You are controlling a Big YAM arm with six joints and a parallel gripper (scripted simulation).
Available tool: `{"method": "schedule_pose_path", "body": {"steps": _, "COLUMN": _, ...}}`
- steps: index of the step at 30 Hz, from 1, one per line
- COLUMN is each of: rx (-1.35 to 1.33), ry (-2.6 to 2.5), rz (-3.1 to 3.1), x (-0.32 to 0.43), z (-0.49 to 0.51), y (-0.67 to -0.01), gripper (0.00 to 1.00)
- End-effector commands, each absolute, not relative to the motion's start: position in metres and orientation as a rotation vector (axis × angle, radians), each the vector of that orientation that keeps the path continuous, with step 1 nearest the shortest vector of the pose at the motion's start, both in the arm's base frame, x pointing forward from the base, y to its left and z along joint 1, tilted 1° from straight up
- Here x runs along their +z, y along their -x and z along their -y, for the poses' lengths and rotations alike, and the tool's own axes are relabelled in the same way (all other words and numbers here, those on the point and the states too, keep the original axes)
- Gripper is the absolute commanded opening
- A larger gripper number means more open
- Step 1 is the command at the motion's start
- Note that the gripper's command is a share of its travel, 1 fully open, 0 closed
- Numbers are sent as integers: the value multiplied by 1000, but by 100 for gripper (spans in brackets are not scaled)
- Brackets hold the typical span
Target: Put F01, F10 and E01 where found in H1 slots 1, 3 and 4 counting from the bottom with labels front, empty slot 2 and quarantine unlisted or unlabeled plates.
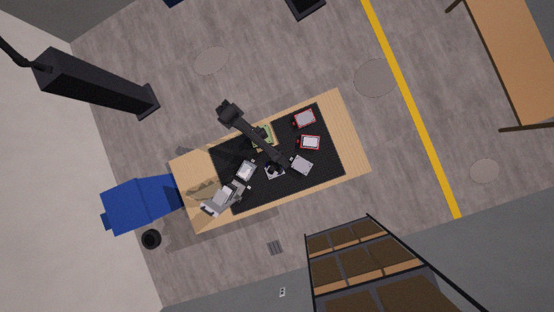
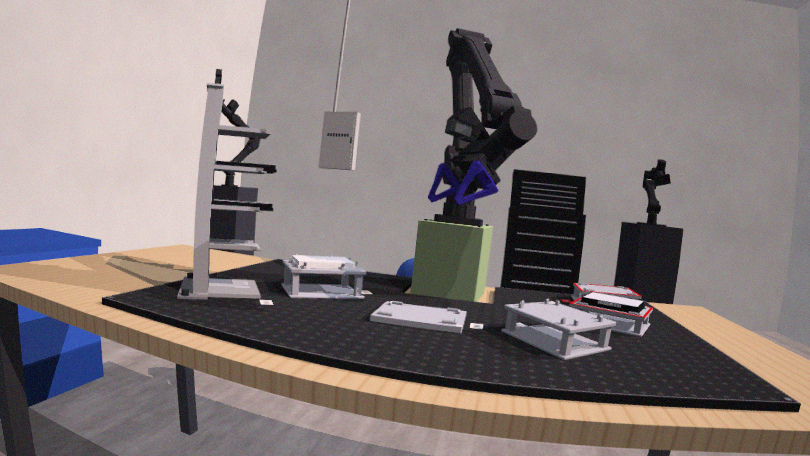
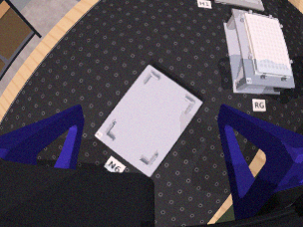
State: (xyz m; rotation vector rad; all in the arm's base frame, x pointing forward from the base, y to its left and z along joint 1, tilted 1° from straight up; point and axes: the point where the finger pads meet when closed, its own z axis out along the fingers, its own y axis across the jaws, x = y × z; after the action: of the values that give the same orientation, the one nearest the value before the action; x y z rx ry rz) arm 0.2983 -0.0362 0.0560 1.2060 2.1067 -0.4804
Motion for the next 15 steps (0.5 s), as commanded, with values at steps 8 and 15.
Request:
{"method": "schedule_pose_path", "body": {"steps": 8, "rx": -443, "ry": -1229, "rz": -2064, "x": 72, "z": 35, "y": -307, "gripper": 100}}
{"method": "schedule_pose_path", "body": {"steps": 15, "rx": -415, "ry": -1238, "rz": -2040, "x": 100, "z": 33, "y": -319, "gripper": 100}}
